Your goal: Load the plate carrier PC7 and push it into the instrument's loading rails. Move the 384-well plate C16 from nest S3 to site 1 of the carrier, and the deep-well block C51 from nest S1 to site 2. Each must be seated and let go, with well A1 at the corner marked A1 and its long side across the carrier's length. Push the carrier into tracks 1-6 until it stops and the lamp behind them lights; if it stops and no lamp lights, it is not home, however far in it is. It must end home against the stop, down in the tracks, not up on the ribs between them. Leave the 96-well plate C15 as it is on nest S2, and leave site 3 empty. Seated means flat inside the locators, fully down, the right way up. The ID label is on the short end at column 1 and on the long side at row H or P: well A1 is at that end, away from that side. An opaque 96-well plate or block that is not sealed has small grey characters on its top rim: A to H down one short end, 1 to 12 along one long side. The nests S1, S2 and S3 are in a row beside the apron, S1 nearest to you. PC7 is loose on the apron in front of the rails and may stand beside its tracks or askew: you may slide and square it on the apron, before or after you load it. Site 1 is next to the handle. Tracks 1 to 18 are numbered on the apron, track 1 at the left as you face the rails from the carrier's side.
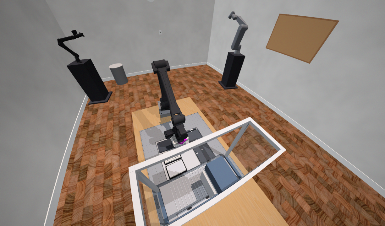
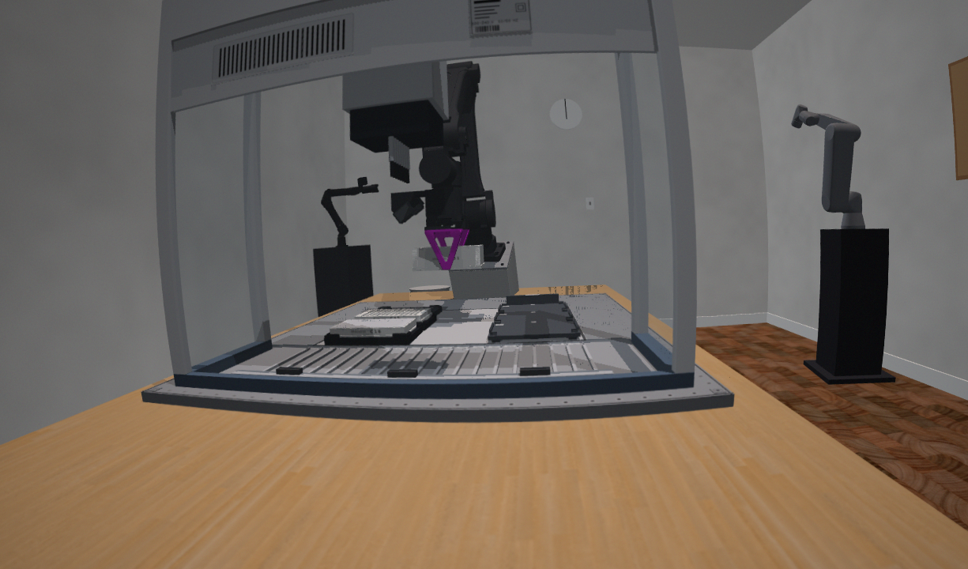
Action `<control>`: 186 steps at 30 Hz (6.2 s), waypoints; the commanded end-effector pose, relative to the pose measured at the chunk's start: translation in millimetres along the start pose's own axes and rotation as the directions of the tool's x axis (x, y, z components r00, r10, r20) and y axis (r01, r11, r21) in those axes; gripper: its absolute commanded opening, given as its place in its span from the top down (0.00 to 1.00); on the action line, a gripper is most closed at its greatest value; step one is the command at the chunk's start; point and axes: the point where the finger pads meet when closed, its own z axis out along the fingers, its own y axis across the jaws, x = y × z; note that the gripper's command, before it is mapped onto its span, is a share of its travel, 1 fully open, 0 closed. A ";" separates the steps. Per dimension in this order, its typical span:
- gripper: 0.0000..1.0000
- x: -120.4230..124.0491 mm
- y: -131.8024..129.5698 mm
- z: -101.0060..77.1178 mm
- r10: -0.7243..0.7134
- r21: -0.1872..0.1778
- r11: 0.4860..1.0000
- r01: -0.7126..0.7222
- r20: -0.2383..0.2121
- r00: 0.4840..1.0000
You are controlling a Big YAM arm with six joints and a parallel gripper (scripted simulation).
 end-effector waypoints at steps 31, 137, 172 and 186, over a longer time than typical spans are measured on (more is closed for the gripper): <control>1.00 115.7 67.7 -16.2 0.021 -0.037 0.999 -0.021 -0.017 1.000; 1.00 148.1 86.2 60.5 0.029 -0.051 0.998 -0.030 -0.018 0.999; 1.00 149.6 82.7 77.4 0.025 -0.031 0.999 -0.025 -0.011 1.000; 1.00 149.2 79.3 82.0 0.024 -0.024 0.999 -0.024 -0.009 1.000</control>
